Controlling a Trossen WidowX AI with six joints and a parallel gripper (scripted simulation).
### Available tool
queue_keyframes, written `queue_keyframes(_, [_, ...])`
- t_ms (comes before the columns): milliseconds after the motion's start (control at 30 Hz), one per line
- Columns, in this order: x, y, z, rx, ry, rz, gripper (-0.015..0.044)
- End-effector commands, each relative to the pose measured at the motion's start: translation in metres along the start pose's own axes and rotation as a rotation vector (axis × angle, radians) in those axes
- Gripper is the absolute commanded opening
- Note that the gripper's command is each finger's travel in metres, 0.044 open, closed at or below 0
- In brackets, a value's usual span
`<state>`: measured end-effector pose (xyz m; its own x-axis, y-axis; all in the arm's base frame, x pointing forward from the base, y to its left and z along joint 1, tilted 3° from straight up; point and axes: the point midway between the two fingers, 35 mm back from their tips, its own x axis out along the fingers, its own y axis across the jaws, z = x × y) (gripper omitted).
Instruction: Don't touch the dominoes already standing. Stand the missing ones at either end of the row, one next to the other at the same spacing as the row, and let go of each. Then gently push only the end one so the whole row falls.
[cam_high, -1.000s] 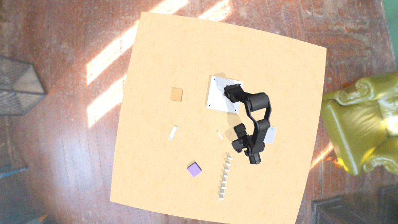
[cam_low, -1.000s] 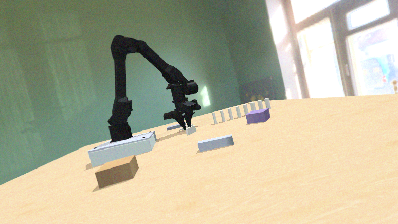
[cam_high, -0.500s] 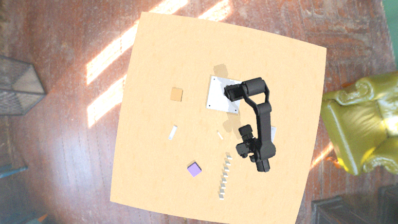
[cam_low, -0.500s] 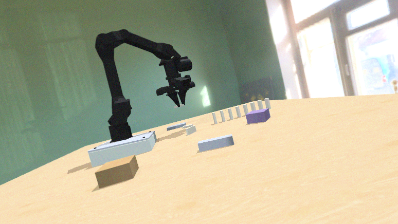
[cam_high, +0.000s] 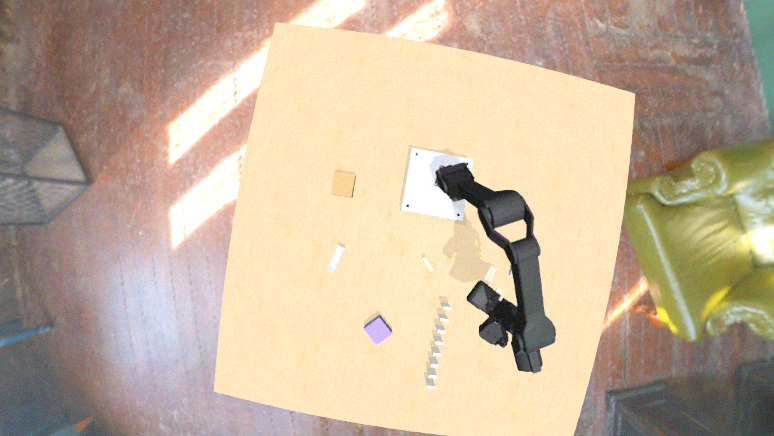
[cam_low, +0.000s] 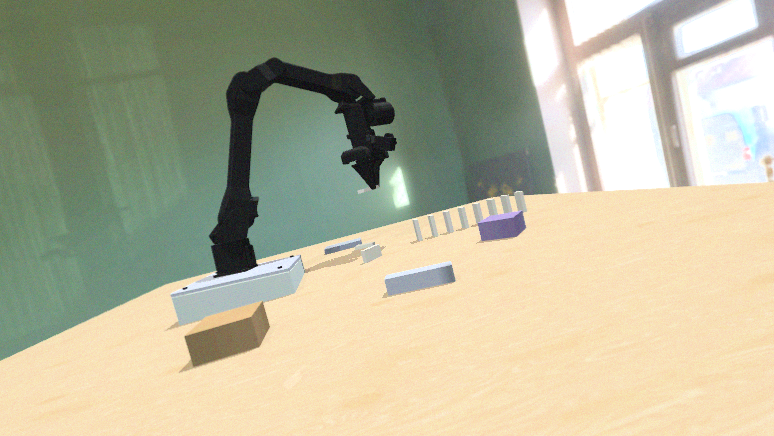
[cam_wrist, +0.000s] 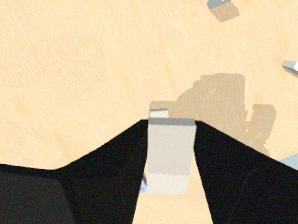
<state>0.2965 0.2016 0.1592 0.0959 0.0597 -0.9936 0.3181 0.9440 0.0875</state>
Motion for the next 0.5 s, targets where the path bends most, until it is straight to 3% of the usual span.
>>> queue_keyframes(0, [0.001,0.034,0.017,-0.283,0.001,0.004,0.0107])
queue_keyframes(333, [0.018,0.098,0.046,-0.903,-0.017,0.017,0.0107])
queue_keyframes(467, [0.020,0.102,0.047,-0.944,-0.019,0.018,0.0107])
